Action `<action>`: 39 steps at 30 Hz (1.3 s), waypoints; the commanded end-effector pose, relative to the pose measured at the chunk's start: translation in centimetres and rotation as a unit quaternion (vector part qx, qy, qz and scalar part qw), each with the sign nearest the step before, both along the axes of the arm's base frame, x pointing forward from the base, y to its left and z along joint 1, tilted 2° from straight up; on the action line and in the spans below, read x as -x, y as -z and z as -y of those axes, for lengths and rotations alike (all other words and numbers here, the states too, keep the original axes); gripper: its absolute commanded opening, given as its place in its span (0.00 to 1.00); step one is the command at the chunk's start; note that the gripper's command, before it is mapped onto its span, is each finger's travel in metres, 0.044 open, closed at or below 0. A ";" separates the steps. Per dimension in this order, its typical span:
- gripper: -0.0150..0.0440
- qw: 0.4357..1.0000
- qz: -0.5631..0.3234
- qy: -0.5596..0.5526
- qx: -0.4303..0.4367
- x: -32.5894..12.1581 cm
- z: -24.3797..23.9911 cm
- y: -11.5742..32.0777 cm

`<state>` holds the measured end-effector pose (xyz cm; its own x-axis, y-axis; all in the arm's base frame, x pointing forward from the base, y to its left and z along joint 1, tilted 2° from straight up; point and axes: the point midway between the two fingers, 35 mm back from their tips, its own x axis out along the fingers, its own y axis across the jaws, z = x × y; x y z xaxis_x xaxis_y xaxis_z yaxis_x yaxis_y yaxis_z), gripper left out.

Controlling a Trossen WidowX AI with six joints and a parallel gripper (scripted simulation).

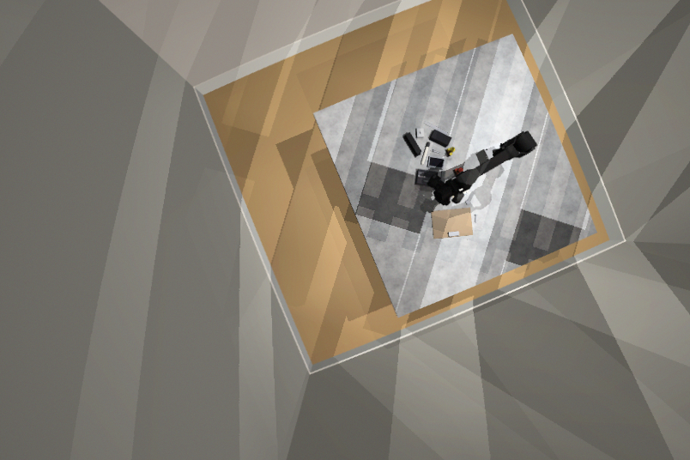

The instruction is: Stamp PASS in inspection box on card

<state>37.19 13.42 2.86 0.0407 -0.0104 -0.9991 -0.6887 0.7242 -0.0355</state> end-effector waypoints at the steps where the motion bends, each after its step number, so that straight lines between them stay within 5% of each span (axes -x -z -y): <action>1: 0.25 1.000 -0.004 -0.002 0.003 0.1 0.1 1.0; 28: 0.25 1.000 -0.004 -0.002 0.003 0.2 0.3 4.6; 39: 0.70 1.000 -0.002 0.000 0.001 0.1 0.2 4.3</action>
<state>37.12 13.22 -1.46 0.0363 -0.0118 -0.9993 -0.6887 0.7242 -0.0336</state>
